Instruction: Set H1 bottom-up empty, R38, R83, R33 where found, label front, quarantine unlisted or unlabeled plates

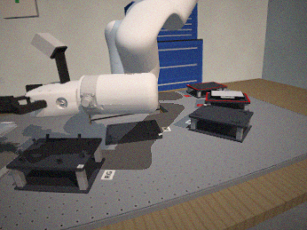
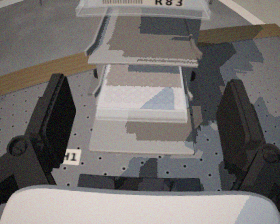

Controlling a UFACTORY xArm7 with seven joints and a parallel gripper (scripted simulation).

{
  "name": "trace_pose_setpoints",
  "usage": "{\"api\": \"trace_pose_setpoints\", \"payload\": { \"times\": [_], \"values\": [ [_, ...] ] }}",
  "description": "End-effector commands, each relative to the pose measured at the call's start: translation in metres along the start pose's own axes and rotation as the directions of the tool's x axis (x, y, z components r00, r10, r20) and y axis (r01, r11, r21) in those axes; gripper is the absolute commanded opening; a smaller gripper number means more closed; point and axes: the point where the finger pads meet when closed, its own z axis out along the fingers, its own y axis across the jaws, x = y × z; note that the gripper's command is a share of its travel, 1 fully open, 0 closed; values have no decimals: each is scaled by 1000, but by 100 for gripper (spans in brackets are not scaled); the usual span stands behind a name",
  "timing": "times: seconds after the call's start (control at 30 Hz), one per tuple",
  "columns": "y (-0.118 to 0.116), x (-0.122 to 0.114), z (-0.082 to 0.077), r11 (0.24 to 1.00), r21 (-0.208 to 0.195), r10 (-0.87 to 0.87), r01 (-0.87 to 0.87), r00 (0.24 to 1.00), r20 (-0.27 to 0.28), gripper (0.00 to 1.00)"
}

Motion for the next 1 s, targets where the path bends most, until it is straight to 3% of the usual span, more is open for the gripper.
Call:
{"api": "trace_pose_setpoints", "payload": {
  "times": [0.0, 0.6, 0.97],
  "values": [
    [-1, -9, 0, 1000, 0, 3, -3, 1000, 0, 100],
    [-1, -44, 0, 1000, 0, 3, -3, 1000, 0, 100],
    [-1, -44, 24, 1000, 0, 3, -3, 1000, 0, 100]
  ]
}}
